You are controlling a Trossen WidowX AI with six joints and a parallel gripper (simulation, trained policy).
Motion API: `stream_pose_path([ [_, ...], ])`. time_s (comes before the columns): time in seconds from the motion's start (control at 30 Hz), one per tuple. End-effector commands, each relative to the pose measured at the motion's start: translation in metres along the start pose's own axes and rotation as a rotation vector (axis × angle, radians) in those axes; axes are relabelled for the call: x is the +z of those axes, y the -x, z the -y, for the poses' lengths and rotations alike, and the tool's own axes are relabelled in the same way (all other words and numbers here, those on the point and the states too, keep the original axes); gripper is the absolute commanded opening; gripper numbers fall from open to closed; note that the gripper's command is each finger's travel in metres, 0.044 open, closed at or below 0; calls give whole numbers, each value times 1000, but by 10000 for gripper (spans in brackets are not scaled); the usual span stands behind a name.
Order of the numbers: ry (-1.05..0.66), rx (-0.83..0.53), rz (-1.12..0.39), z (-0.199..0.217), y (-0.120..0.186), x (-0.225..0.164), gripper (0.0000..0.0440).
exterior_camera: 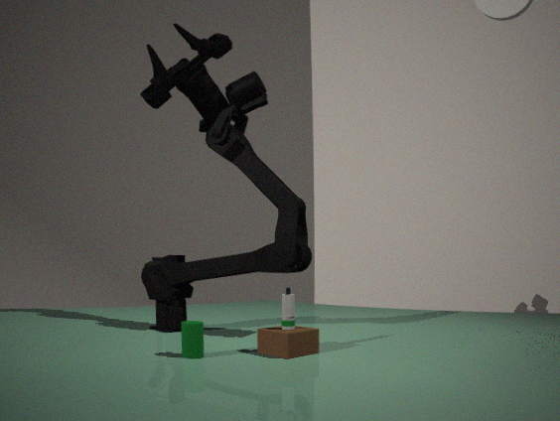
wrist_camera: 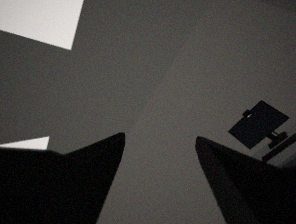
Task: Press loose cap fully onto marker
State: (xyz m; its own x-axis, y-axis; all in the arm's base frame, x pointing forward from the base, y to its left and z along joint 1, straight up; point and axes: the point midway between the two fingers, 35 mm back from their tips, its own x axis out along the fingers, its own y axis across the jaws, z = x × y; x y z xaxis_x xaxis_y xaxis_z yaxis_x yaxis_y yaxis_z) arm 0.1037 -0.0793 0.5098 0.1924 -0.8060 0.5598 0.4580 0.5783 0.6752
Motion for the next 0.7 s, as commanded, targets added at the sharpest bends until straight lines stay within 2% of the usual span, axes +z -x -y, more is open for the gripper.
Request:
stream_pose_path([
  [0.0,-17,-28,-27,3,-1,2,294],
  [0.67,-117,-134,-187,27,-2,4,325],
])
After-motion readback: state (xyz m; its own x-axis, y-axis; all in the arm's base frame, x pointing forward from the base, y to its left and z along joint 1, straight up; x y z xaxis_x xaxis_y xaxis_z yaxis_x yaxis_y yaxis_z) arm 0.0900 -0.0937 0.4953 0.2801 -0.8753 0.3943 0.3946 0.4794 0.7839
